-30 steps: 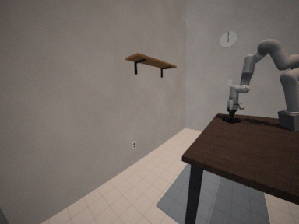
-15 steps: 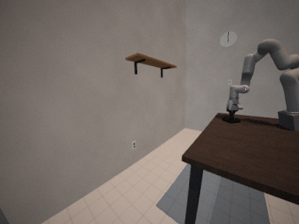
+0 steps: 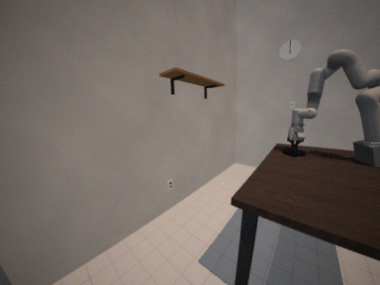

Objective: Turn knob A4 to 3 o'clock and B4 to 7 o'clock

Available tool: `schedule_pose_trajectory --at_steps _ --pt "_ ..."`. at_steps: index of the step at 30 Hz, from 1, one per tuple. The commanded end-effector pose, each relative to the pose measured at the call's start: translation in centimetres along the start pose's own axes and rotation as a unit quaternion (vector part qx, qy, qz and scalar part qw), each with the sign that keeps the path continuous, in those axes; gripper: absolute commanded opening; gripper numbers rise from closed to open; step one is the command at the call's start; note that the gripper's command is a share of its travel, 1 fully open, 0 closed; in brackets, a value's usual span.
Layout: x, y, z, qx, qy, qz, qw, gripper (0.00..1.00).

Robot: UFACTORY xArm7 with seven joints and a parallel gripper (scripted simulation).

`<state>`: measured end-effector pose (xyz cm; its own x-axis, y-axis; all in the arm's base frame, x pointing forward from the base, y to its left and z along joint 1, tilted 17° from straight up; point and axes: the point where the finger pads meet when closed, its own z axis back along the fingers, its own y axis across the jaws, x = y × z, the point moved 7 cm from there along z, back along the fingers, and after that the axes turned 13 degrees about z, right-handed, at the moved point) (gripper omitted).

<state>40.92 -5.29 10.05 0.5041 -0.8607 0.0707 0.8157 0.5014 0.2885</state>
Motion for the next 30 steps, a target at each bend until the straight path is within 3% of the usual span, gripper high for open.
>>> schedule_pose_trajectory --at_steps 1,19,30 --pt "0.03 0.10 0.06 -0.001 -0.004 -0.051 0.999 0.08" --pt "0.03 0.11 0.06 -0.001 -0.004 -0.249 0.969 0.08" --pt "0.04 0.11 0.06 0.000 -0.004 -0.379 0.925 0.08"
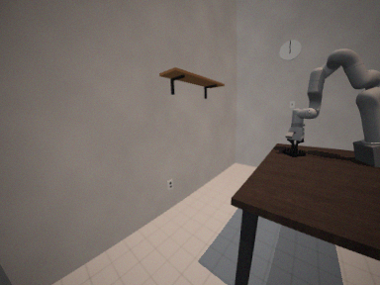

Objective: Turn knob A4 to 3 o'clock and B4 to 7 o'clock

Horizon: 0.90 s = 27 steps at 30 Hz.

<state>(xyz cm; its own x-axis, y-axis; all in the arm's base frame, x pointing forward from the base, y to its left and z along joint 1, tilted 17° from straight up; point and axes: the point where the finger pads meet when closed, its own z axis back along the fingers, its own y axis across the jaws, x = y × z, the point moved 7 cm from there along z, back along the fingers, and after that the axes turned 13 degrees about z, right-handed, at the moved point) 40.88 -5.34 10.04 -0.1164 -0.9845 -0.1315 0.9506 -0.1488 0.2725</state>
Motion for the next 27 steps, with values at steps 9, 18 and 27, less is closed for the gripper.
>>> schedule_pose_trajectory --at_steps 9,18,27 --pt "-0.09 0.14 0.06 0.000 -0.007 -0.124 0.992 0.08" --pt "-0.09 0.14 0.06 0.001 -0.007 -0.195 0.981 0.08" --pt "-0.09 0.14 0.06 0.001 -0.007 -0.231 0.973 0.08"
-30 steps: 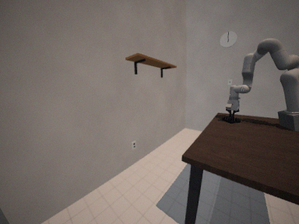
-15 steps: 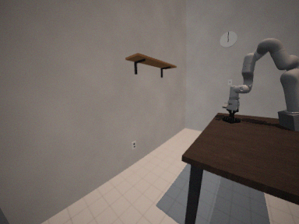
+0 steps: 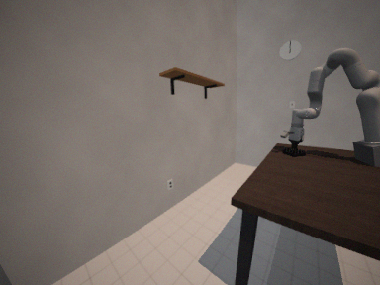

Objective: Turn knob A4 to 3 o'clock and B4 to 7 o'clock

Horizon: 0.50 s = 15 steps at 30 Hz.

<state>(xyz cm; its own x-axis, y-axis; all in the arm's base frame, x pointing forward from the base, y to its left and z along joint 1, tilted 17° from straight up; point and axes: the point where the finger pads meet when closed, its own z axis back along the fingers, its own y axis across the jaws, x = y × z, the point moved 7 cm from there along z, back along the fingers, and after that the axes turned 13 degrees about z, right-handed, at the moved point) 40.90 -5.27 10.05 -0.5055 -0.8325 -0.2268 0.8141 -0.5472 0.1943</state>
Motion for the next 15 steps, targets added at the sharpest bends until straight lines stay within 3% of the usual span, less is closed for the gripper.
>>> schedule_pose_trajectory --at_steps 1,15 --pt "-0.07 0.11 0.07 0.002 -0.003 -0.021 1.000 0.08" --pt "-0.07 0.11 0.07 0.002 -0.003 -0.046 0.999 0.08"
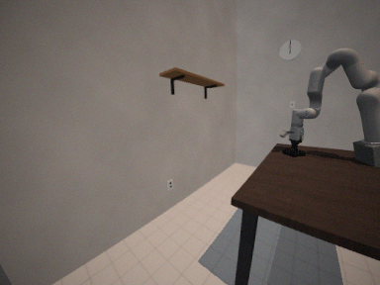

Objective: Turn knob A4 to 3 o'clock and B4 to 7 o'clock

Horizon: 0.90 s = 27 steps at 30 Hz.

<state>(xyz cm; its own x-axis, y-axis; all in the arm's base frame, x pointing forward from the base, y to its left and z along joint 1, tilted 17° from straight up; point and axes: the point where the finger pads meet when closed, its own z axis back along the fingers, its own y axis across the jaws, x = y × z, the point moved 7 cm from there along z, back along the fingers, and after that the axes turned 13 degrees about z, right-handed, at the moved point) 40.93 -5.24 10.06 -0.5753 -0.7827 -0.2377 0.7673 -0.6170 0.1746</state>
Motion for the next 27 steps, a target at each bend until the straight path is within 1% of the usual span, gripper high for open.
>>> schedule_pose_trajectory --at_steps 1,18,19,27 --pt "-0.04 0.10 0.07 0.002 0.000 -0.004 1.000 0.08" --pt "-0.04 0.10 0.07 0.002 0.000 -0.005 1.000 0.08" --pt "-0.04 0.10 0.07 0.002 0.000 -0.005 1.000 0.19" --pt "-0.04 0.10 0.07 0.002 0.000 -0.005 1.000 0.19"
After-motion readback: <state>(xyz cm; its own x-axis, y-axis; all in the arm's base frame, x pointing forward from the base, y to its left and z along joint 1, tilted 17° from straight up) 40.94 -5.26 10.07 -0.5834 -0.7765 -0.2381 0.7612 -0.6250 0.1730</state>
